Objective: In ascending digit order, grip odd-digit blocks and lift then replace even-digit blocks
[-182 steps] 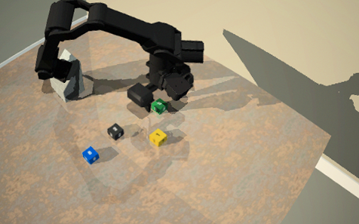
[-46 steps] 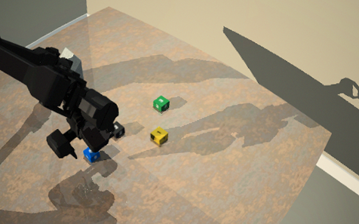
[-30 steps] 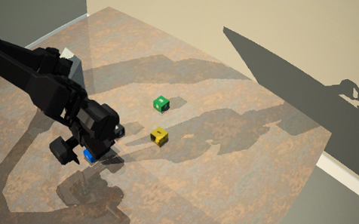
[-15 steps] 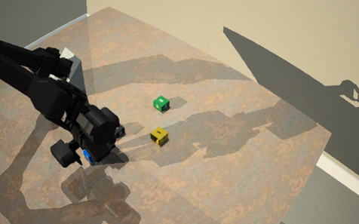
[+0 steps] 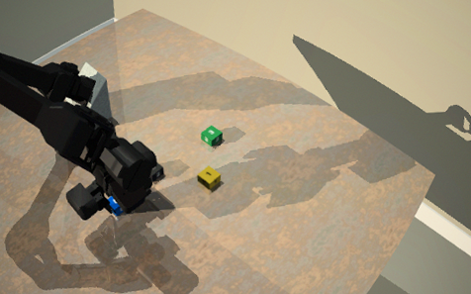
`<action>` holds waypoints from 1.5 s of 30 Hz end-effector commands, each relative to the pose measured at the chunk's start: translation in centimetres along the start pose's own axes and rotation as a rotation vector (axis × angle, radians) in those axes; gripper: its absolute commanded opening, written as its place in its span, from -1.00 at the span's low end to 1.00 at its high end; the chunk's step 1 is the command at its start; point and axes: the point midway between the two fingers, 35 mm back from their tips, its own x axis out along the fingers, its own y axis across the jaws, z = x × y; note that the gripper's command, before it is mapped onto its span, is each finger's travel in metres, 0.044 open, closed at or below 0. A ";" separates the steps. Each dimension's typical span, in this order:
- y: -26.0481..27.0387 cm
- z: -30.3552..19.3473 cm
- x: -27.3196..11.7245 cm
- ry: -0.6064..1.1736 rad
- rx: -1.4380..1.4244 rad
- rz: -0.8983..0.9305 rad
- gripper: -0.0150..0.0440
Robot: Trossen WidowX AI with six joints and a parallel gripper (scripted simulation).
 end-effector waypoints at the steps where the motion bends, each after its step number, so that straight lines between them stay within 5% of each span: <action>1: -0.1 0.0 0.0 0.000 -0.005 -0.006 -0.08; 45: -0.1 0.0 -1.5 0.000 -0.005 -0.005 -0.08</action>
